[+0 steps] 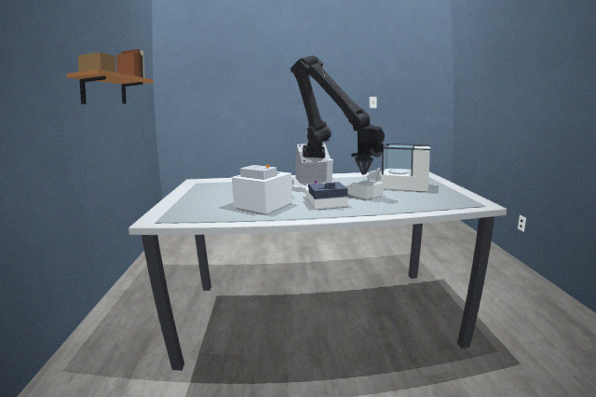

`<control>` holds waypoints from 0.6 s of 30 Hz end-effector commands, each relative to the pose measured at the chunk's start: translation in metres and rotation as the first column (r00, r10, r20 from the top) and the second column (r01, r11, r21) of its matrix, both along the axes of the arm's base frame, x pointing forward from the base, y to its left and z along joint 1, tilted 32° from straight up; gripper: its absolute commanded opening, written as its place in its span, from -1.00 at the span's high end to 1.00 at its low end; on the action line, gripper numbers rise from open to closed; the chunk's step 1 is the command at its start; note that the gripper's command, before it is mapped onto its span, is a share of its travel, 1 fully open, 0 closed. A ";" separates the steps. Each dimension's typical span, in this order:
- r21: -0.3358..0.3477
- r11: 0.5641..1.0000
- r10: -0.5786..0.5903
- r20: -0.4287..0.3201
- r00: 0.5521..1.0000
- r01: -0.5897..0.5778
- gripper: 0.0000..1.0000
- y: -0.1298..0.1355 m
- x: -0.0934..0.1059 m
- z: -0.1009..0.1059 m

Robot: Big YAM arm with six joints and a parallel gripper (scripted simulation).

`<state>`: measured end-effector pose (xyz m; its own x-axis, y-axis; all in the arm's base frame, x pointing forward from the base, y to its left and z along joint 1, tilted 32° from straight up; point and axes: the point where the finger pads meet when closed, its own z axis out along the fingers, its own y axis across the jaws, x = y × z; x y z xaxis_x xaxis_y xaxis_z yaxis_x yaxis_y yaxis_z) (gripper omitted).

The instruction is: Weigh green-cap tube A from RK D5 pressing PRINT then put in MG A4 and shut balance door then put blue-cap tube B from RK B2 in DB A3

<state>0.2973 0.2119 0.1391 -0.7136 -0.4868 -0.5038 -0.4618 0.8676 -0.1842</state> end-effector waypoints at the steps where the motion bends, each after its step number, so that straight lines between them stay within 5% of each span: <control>1: -0.031 1.000 -0.005 -0.030 1.000 0.004 0.82 -0.008 -0.001 -0.010; 18: -0.019 1.000 -0.003 -0.015 1.000 0.003 0.82 -0.003 0.005 -0.001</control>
